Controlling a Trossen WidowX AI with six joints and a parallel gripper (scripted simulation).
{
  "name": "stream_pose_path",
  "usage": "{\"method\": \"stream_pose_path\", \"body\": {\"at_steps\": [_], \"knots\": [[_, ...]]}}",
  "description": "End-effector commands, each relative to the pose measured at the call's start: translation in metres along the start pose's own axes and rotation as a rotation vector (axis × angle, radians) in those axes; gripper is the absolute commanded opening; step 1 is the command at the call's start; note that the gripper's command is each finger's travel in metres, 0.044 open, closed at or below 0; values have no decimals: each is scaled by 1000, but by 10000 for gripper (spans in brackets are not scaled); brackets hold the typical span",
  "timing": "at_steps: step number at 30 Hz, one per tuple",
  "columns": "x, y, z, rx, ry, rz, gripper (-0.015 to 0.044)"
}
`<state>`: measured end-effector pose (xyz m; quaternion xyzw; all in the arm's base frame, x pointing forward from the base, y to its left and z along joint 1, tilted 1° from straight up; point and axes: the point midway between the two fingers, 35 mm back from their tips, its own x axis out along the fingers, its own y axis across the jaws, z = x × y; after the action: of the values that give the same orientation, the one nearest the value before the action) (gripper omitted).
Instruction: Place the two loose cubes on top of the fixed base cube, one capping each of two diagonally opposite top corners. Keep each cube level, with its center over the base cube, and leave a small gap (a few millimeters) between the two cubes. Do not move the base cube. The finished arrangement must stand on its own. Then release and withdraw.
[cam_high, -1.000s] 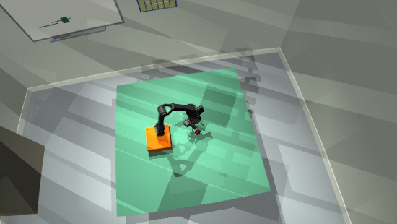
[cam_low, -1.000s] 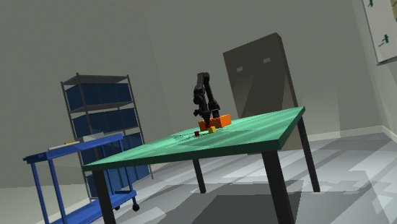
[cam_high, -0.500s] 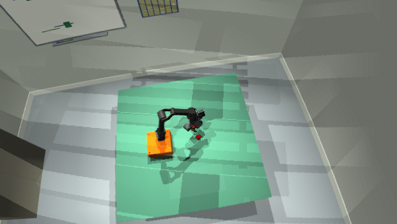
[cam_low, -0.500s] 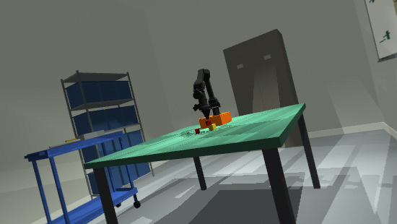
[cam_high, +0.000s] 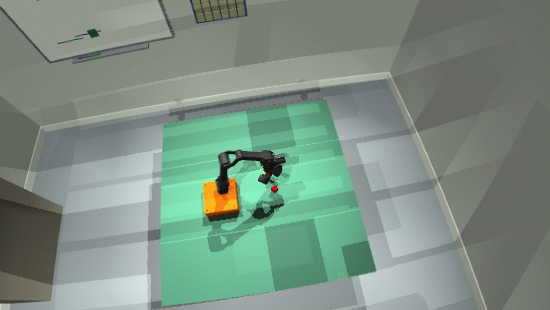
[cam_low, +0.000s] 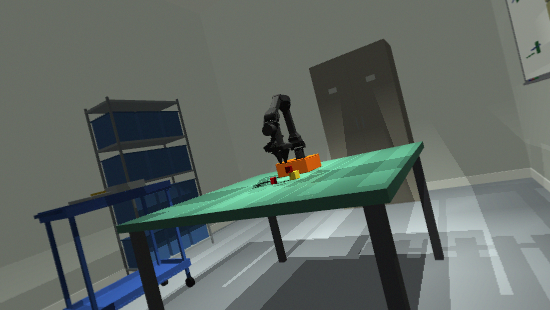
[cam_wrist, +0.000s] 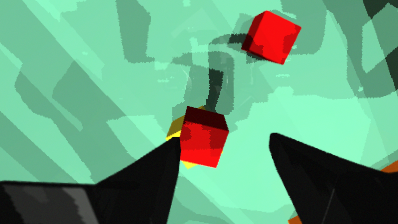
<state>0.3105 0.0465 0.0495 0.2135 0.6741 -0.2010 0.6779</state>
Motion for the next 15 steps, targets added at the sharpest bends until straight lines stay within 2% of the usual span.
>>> {"method": "stream_pose_path", "body": {"at_steps": [1,15], "knots": [[-7,-6,12,-166,-10,0,265],[-24,-34,43,-809,-14,-2,265]]}}
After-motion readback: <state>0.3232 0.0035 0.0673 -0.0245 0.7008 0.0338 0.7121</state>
